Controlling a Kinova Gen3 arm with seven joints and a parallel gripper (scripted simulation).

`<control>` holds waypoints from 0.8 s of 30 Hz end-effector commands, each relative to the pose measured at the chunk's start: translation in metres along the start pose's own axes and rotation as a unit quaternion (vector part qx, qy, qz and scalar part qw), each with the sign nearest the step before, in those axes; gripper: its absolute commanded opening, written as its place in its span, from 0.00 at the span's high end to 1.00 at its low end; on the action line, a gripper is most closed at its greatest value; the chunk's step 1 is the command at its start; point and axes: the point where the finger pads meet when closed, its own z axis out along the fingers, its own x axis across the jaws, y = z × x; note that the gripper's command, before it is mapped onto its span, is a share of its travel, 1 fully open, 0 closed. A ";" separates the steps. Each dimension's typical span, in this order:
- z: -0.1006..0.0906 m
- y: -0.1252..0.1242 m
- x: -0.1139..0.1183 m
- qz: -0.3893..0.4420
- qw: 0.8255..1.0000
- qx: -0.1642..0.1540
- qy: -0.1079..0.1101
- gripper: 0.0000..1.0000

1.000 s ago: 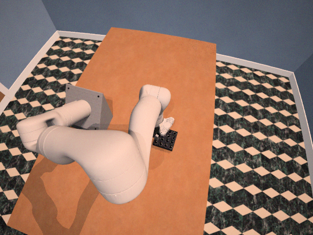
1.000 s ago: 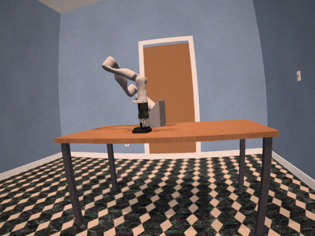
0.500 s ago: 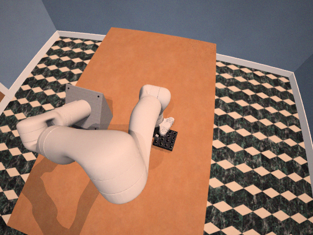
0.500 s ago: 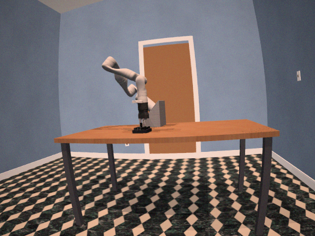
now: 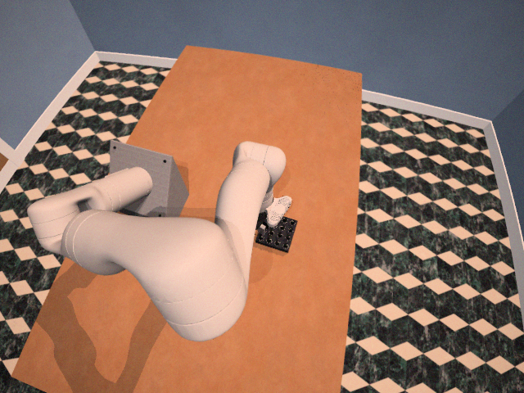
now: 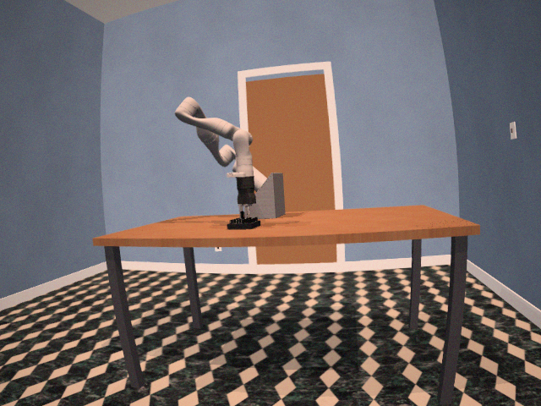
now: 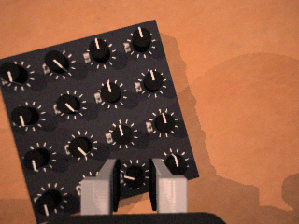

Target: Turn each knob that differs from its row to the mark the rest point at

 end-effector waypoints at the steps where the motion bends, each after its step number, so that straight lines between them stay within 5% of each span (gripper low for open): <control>1: -0.001 0.000 -0.001 0.000 1.000 0.001 -0.001 0.54; 5: -0.001 0.000 -0.001 0.000 1.000 0.001 -0.001 0.54; 6: -0.001 0.000 -0.001 0.000 1.000 0.001 -0.001 0.70; 24: -0.001 0.000 -0.001 0.000 1.000 0.001 -0.001 0.70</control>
